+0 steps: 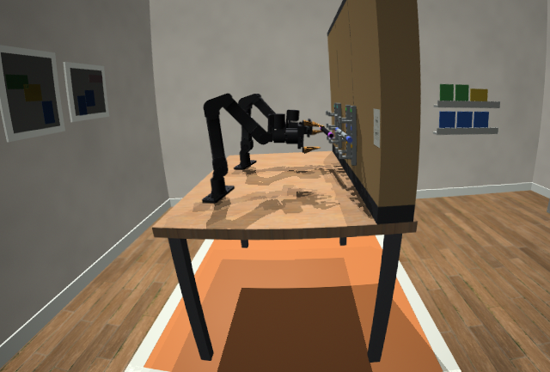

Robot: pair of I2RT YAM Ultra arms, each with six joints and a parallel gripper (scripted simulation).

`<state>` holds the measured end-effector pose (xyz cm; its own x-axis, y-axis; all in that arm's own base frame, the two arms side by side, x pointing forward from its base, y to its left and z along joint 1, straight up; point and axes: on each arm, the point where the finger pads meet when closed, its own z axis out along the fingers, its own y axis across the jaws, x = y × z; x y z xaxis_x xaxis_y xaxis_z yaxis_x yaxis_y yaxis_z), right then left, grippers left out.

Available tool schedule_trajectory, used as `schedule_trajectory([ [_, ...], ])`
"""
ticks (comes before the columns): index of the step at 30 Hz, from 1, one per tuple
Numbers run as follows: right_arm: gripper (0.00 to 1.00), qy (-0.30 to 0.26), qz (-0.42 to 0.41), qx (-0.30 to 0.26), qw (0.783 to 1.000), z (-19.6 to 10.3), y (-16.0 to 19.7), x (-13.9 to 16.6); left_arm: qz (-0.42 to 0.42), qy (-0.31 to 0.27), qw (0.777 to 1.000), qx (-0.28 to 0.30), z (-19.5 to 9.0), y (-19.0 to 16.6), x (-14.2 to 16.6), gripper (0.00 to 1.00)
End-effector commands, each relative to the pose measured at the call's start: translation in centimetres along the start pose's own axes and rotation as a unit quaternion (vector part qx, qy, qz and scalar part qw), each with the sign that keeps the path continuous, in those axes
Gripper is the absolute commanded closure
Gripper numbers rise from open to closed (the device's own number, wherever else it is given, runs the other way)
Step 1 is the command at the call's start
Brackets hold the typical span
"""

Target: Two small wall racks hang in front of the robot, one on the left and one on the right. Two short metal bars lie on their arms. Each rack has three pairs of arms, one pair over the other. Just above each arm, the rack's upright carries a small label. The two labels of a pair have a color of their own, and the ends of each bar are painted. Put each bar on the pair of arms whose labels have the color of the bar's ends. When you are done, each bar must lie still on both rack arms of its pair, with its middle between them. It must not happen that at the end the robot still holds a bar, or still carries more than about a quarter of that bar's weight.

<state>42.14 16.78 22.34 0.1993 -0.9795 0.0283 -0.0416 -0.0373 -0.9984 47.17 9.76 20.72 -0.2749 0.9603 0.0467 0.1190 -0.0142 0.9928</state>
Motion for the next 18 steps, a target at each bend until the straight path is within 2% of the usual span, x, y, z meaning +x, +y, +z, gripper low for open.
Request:
schedule_trajectory([
  [1,0.00,0.003,0.014,0.024,1.000,-0.5,-1.7,0.6,-0.023,-0.009,0.998,-0.056,-0.5,3.5,0.7,1.00],
  [18,0.00,0.003,0.014,0.024,1.000,-0.5,-1.7,0.6,-0.023,-0.009,0.998,-0.056,-0.3,2.3,3.9,1.00],
])
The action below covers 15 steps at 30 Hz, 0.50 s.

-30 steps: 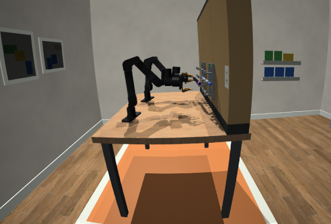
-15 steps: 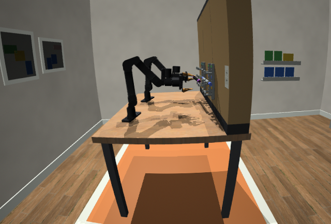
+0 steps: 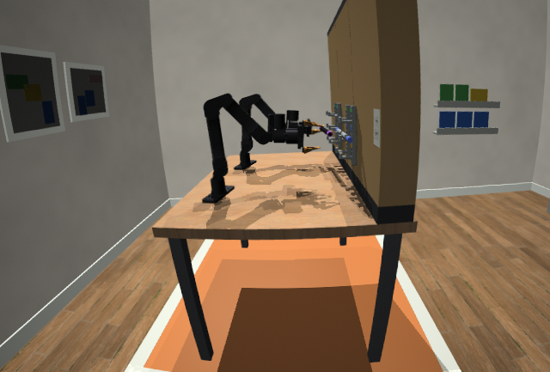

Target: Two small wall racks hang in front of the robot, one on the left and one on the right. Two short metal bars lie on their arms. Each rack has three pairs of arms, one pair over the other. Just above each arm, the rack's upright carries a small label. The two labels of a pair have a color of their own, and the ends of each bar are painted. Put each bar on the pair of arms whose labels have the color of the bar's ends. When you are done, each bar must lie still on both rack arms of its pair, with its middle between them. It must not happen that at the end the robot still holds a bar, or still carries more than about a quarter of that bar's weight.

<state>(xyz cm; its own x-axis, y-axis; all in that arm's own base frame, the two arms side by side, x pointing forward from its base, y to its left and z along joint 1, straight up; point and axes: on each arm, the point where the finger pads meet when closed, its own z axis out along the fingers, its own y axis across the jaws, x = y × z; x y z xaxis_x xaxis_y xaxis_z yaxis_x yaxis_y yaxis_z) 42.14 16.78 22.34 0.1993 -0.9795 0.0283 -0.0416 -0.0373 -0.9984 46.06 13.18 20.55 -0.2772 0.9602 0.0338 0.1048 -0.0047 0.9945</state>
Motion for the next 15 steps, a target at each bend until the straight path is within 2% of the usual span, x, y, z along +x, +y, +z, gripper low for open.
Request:
schedule_trajectory([
  [1,0.00,0.003,0.014,0.024,1.000,-0.5,-1.7,0.6,-0.017,-0.010,0.999,-0.050,-0.1,2.6,0.5,1.00],
  [15,0.00,0.003,0.014,0.024,1.000,-0.5,-1.7,0.6,-0.017,-0.010,0.999,-0.050,0.1,1.2,3.1,1.00],
])
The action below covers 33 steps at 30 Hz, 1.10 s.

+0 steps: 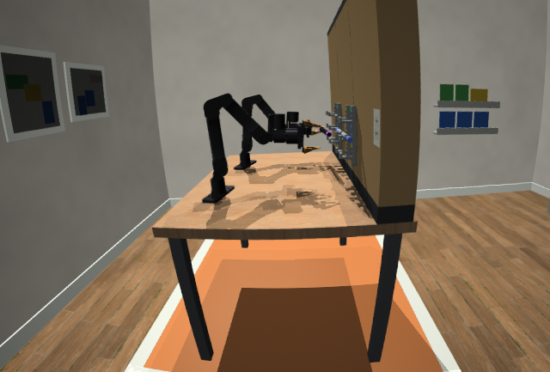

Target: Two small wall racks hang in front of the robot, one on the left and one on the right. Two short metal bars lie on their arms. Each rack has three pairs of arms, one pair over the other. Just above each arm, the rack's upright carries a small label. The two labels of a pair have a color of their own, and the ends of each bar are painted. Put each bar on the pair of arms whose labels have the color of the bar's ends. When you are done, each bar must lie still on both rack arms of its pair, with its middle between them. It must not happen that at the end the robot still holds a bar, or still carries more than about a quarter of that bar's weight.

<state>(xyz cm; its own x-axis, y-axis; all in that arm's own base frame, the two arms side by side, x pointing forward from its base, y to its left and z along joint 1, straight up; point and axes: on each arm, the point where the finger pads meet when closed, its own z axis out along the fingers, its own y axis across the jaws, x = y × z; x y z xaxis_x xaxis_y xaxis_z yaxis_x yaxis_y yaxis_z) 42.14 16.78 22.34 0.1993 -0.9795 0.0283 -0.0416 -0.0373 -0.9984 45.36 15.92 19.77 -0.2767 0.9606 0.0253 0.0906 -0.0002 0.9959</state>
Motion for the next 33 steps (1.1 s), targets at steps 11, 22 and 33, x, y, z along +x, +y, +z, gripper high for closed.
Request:
schedule_trajectory([
  [11,0.00,0.003,0.014,0.024,1.000,-0.5,-1.7,0.6,-0.012,-0.009,0.999,-0.044,0.1,1.4,2.3,1.00],
  [22,0.00,0.003,0.014,0.024,1.000,-0.5,-1.7,0.6,-0.012,-0.009,0.999,-0.044,0.2,0.9,4.3,1.00],
  [33,0.00,0.003,0.014,0.024,1.000,-0.5,-1.7,0.6,-0.012,-0.009,0.999,-0.044,0.4,1.0,4.2,1.00],
])
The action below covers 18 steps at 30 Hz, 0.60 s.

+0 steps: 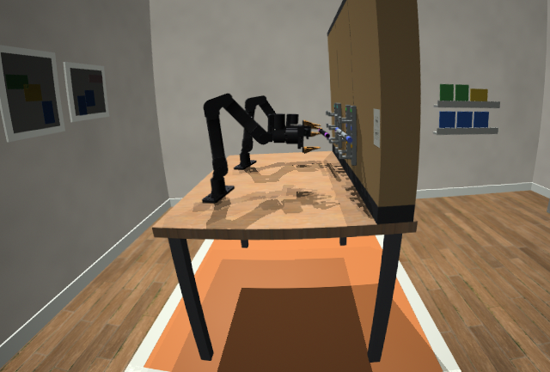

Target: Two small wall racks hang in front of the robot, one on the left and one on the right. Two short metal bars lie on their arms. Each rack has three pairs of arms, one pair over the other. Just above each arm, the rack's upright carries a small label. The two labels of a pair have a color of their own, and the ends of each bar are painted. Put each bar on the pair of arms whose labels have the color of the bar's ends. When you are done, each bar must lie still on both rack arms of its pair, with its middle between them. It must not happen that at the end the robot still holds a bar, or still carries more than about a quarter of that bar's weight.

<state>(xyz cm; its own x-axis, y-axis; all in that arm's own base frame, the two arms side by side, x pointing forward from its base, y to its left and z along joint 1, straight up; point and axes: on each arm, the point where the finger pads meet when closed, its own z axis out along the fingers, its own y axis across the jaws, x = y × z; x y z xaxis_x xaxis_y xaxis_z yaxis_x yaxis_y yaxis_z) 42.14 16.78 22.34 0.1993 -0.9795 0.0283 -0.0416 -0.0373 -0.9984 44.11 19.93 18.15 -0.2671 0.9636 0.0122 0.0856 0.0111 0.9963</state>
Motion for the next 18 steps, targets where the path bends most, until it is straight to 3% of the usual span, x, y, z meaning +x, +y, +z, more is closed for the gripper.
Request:
schedule_trajectory([
  [1,0.00,0.003,0.014,0.024,1.000,-0.49,-1.74,0.57,-0.006,-0.004,0.999,-0.043,0.41,2.79,0.04,1.00],
  [18,0.00,0.003,0.014,0.024,1.000,-0.49,-1.74,0.57,-0.006,-0.004,0.999,-0.043,0.72,3.03,0.09,1.00],
])
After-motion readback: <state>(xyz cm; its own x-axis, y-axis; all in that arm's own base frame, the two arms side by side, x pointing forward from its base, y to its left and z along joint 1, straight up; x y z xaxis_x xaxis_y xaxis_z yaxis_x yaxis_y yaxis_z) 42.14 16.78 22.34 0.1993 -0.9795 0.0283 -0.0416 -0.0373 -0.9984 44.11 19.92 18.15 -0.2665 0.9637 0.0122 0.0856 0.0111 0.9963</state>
